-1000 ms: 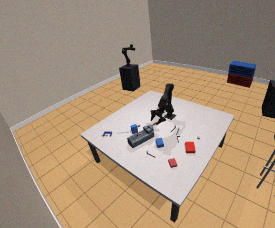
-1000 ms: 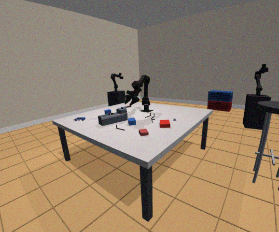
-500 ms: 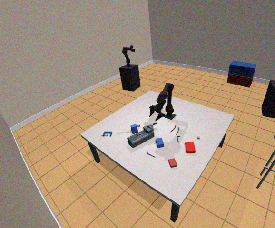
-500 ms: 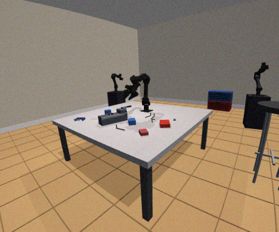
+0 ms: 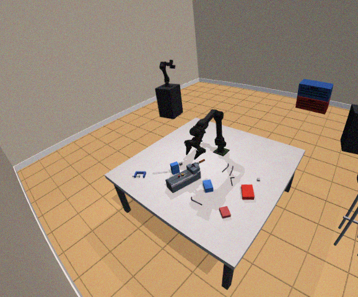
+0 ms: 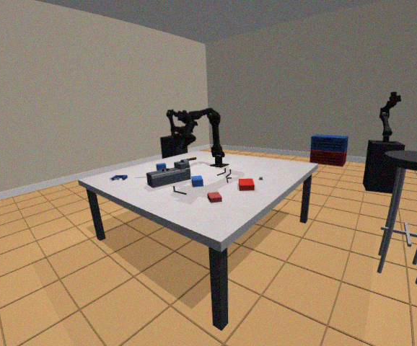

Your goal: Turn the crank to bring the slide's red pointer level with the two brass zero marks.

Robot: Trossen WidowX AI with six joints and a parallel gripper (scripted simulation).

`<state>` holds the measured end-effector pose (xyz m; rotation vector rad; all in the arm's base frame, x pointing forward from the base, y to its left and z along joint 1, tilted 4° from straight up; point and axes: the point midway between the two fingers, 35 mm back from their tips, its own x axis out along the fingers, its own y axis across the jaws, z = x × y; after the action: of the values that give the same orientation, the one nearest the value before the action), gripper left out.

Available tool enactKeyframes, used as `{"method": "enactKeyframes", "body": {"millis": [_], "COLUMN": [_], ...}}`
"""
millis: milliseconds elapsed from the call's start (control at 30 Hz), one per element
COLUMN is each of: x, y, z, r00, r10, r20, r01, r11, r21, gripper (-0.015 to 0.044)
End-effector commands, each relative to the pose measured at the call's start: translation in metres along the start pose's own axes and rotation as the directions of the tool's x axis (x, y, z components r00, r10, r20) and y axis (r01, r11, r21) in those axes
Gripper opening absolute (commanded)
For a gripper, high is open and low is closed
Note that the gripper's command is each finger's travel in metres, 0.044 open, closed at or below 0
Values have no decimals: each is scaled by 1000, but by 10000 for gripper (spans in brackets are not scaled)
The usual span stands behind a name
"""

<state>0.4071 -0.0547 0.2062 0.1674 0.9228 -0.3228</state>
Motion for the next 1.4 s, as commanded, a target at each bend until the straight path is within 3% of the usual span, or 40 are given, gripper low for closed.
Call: {"method": "enactKeyframes", "body": {"millis": [0, 200, 500, 1167, 1367], "x": [11, 21, 57, 56, 35], "y": [-7, -17, -19, -19, -18], "z": [14, 26, -1, -1, 17], "r00": [999, 998, 998, 998, 998], "r10": [25, 50, 50, 50, 48], "r20": [-23, -36, -36, -36, -34], "r01": [-25, -51, -51, -50, -48], "r11": [1000, 999, 999, 999, 999], "r21": [-7, -10, -10, -10, -7], "gripper": [440, 440, 440, 440, 440]}}
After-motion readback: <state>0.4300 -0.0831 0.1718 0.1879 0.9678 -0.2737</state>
